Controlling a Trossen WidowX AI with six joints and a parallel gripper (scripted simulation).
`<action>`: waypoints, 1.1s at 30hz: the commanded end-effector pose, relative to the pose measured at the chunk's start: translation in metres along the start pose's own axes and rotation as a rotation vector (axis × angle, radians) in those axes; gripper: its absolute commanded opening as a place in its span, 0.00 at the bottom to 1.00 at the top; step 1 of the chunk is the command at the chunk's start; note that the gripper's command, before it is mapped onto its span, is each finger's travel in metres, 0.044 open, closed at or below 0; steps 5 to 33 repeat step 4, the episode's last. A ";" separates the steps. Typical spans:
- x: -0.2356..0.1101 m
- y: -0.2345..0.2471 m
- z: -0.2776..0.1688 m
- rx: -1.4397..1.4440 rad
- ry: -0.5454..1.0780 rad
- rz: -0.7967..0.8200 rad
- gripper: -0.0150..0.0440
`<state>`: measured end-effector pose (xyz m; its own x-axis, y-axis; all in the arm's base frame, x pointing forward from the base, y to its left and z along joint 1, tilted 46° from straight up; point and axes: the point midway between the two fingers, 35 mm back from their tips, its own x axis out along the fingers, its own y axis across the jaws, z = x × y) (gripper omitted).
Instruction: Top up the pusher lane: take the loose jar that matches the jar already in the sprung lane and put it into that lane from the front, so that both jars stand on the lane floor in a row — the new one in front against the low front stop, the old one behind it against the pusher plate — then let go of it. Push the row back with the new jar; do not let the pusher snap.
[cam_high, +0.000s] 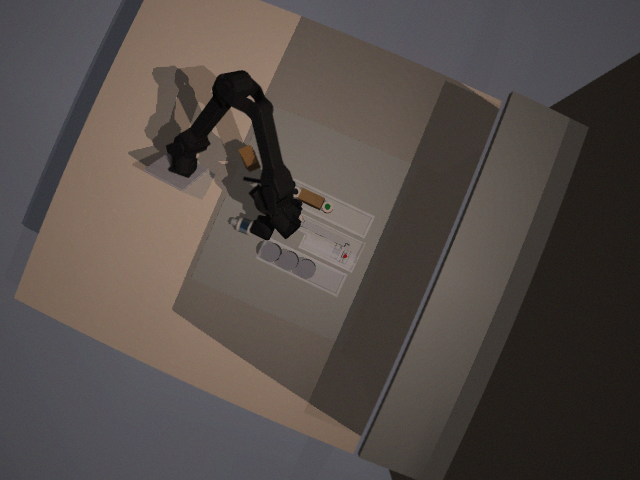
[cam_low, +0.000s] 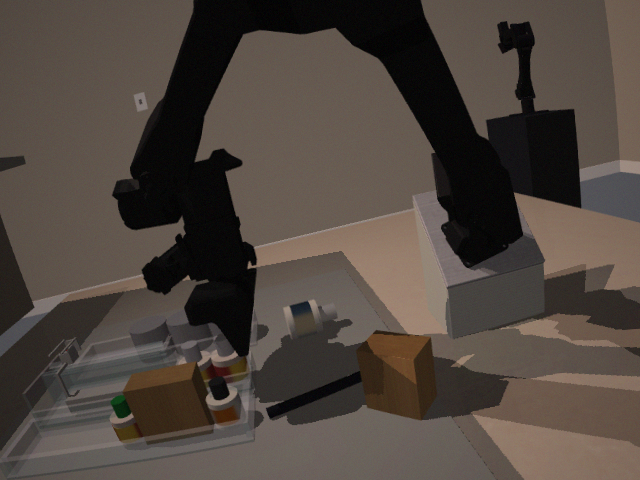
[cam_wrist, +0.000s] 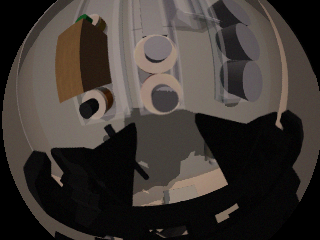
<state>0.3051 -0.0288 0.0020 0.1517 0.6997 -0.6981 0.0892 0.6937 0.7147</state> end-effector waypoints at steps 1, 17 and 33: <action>0.000 -0.001 -0.013 -0.003 0.003 -0.005 0.75; 0.000 -0.001 -0.023 -0.003 0.004 -0.005 0.75; 0.000 -0.001 -0.023 -0.003 0.004 -0.005 0.75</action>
